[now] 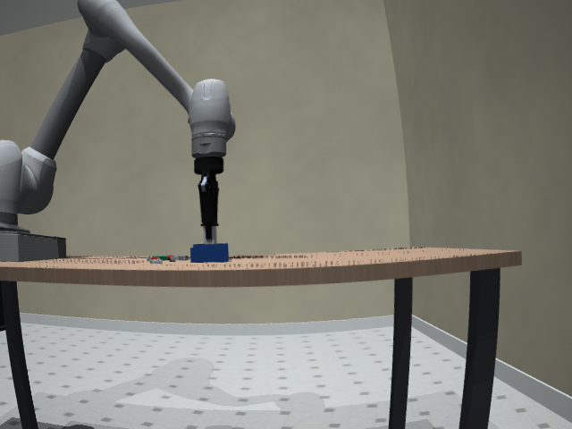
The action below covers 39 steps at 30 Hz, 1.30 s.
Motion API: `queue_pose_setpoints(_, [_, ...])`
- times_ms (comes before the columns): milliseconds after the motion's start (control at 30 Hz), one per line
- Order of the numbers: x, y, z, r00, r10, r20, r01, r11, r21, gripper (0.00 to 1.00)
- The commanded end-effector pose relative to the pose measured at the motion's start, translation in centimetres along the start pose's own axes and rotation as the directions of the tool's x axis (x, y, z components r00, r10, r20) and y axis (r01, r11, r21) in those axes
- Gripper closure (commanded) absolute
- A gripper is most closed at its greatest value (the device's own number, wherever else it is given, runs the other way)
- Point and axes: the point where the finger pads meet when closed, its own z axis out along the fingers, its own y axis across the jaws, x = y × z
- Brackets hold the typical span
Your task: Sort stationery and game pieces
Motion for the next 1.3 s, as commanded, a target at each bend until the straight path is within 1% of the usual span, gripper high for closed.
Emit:
queue_pose_setpoints(0, [0.0,0.0,0.0,1.000,0.000,0.000,0.000,1.000,0.000,0.95])
queue_pose_setpoints(367, [0.0,0.0,0.0,1.000,0.000,0.000,0.000,1.000,0.000,0.95])
queue_pose_setpoints(1167, [0.0,0.0,-2.9,1.000,0.000,0.000,0.000,1.000,0.000,0.95])
queue_pose_setpoints(1267, [0.0,0.0,-4.1,1.000,0.000,0.000,0.000,1.000,0.000,0.95])
